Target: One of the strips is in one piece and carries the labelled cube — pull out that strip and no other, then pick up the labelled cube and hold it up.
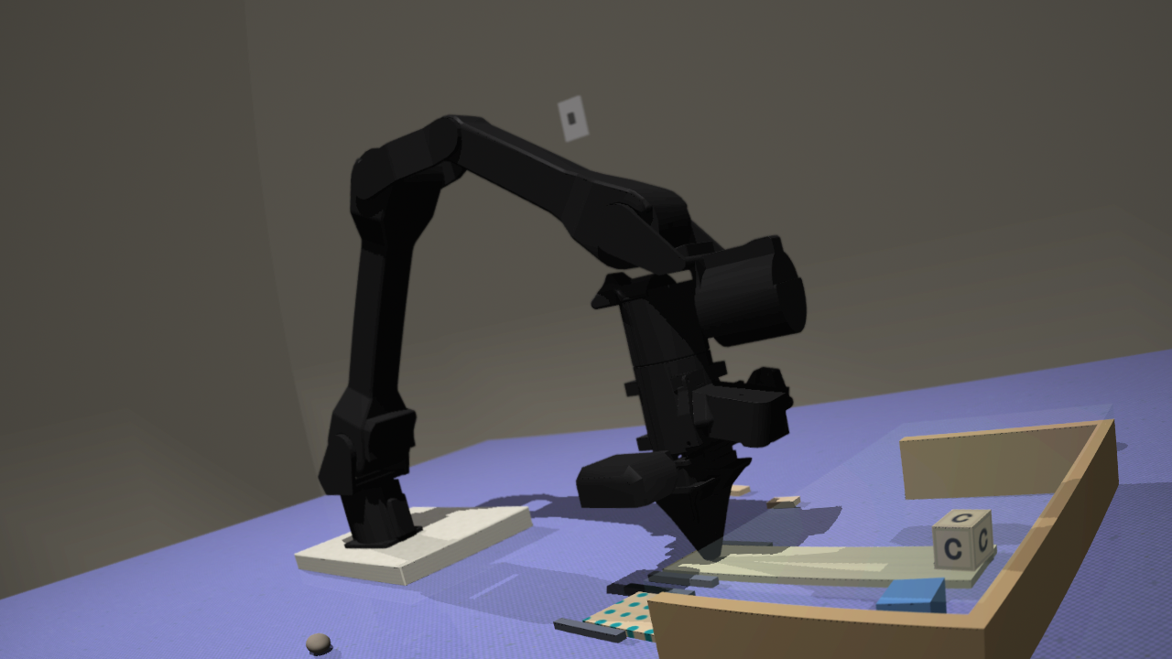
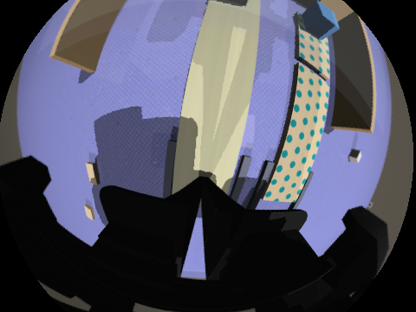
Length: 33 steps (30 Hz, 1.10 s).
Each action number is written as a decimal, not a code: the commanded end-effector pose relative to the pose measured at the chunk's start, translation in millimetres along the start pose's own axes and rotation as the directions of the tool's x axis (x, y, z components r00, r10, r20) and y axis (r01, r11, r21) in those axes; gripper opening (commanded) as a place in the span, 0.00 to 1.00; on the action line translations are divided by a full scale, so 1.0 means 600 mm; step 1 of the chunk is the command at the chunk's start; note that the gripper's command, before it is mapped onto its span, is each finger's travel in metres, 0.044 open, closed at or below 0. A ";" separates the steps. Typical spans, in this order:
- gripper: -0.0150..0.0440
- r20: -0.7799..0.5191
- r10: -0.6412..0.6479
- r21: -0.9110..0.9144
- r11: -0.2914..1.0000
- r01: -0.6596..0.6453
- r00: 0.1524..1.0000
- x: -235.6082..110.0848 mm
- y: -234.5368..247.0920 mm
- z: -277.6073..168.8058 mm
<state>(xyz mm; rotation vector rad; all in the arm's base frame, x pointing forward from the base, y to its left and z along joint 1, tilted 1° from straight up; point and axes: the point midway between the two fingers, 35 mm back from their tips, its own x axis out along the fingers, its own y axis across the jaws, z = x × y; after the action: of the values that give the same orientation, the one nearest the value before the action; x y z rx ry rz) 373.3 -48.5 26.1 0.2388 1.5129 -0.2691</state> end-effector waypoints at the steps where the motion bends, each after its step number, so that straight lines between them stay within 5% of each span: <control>1: 0.25 -0.022 0.001 0.006 1.000 -0.001 1.000 0.009 0.000 -0.022; 33: 0.25 -0.026 0.001 0.006 1.000 -0.001 1.000 0.011 0.003 -0.101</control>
<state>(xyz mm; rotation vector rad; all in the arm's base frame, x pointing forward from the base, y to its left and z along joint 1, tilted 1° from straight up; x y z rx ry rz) 328.8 -31.7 23.7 0.2413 1.5081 -0.2688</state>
